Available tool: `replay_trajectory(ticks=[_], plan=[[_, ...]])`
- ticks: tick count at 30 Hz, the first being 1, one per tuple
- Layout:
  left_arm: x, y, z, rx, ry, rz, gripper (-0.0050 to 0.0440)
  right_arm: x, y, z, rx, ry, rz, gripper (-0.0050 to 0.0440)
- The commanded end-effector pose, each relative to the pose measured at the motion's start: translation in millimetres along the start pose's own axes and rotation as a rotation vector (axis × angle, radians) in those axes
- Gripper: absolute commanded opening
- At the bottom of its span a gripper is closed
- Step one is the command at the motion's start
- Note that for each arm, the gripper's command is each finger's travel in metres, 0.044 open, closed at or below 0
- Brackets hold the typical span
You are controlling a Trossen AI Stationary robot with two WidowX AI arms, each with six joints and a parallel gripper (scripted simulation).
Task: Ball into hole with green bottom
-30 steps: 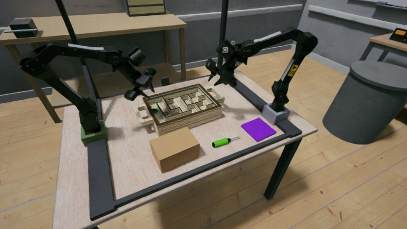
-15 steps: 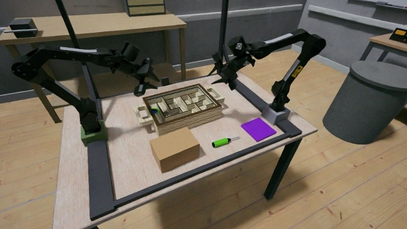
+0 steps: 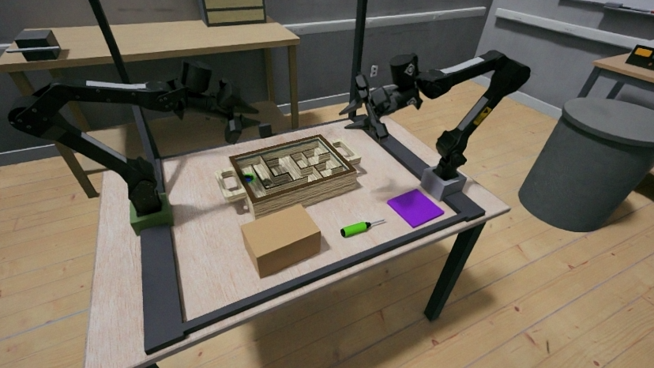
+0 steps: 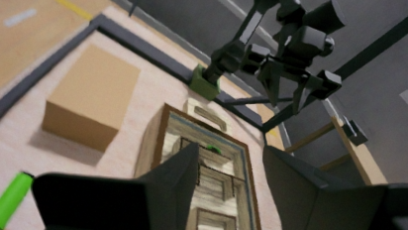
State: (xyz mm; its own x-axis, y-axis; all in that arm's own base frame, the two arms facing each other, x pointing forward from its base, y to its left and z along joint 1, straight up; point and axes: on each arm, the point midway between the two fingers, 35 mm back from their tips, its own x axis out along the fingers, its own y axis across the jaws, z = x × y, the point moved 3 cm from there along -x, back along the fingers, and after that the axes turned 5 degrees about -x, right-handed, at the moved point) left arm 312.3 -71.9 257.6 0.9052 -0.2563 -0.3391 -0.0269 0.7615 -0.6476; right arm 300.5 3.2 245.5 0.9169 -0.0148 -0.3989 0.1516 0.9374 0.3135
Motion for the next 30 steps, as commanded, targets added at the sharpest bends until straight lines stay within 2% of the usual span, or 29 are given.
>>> replay_trajectory(ticks=[1, 8, 10, 12, 13, 19, 27, 30], plan=[[-17.7, 2.7, 25.0, 0.155, -0.143, -0.026, 0.0185, -11.0, 5.2, 17.5, -0.107, -0.121, 0.05, 0.0185], [-42.4, 9.2, 54.0, 0.412, -0.334, 0.002, 0.0185, -26.8, 12.2, 40.9, -0.287, -0.301, 0.086, 0.0185], [-42.4, 9.2, 54.0, 0.412, -0.334, 0.002, 0.0185, -26.8, 12.2, 40.9, -0.287, -0.301, 0.086, 0.0185], [-50.6, 10.9, 61.5, 0.485, -0.389, 0.022, 0.0185, -32.5, 14.1, 47.3, -0.338, -0.354, 0.089, 0.0185], [-47.3, 10.0, 59.7, 0.47, -0.372, 0.015, 0.0185, -28.7, 13.9, 45.8, -0.324, -0.335, 0.087, 0.0185], [-70.7, 13.6, 78.8, 0.65, -0.516, 0.087, 0.0185, -47.5, 19.1, 63.1, -0.451, -0.482, 0.084, 0.0185], [-63.9, 15.9, 74.8, 0.616, -0.484, 0.083, 0.0185, -41.1, 17.1, 58.0, -0.428, -0.448, 0.082, 0.0185], [-70.9, 6.3, 84.6, 0.618, -0.519, 0.071, 0.0185, -41.2, 17.1, 58.0, -0.427, -0.448, 0.079, 0.0185]])
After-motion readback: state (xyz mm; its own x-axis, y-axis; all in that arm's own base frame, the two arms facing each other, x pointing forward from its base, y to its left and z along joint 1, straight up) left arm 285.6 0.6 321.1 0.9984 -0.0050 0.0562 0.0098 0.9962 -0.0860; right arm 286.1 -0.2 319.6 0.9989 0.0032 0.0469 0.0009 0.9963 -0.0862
